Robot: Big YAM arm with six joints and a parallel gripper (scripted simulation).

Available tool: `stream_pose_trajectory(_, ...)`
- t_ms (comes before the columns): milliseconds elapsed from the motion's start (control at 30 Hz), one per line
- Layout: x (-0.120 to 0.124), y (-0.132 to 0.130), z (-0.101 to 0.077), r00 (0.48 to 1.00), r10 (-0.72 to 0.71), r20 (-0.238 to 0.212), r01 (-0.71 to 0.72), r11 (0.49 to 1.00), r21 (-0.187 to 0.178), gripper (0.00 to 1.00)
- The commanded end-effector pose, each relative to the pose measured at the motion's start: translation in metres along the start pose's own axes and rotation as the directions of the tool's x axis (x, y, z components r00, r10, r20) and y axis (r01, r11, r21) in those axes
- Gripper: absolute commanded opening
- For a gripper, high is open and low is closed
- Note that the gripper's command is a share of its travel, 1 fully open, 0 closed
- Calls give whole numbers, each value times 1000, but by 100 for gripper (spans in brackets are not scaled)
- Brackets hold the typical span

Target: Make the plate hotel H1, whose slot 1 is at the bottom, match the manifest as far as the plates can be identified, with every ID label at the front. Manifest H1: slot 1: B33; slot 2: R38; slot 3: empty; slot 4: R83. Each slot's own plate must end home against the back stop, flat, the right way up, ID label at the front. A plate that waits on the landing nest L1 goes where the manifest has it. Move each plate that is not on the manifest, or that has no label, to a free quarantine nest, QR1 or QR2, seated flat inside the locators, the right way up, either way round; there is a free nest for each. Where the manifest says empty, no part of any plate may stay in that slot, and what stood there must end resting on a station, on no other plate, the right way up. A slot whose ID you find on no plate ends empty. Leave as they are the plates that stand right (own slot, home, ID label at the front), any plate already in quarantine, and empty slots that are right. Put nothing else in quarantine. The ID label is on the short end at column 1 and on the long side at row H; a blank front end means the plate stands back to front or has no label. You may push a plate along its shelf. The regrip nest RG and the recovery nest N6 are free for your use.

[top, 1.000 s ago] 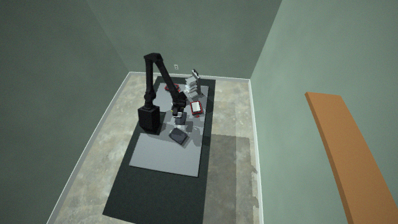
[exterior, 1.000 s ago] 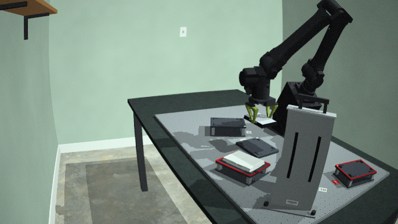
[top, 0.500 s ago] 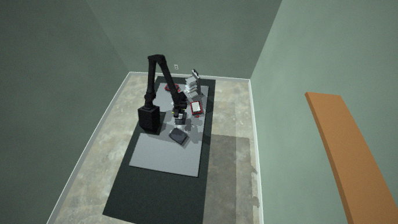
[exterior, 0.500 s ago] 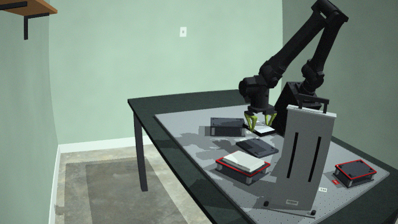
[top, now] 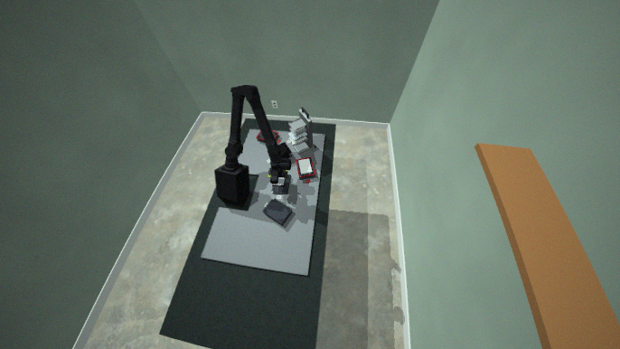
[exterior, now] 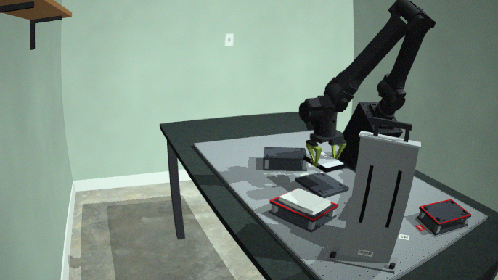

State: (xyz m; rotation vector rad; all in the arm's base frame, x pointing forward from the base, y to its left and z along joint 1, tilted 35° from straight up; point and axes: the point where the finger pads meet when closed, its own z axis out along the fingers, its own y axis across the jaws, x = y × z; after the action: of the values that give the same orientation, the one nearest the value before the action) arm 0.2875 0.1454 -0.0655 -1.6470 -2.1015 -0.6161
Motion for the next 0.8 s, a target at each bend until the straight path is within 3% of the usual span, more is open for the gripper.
stream_pose_trajectory(0,-1,9,-4,1000,-3,5,3,1000,-24,86)
stream_pose_trajectory(767,-2,7,-4,1000,-3,5,3,1000,-24,86)
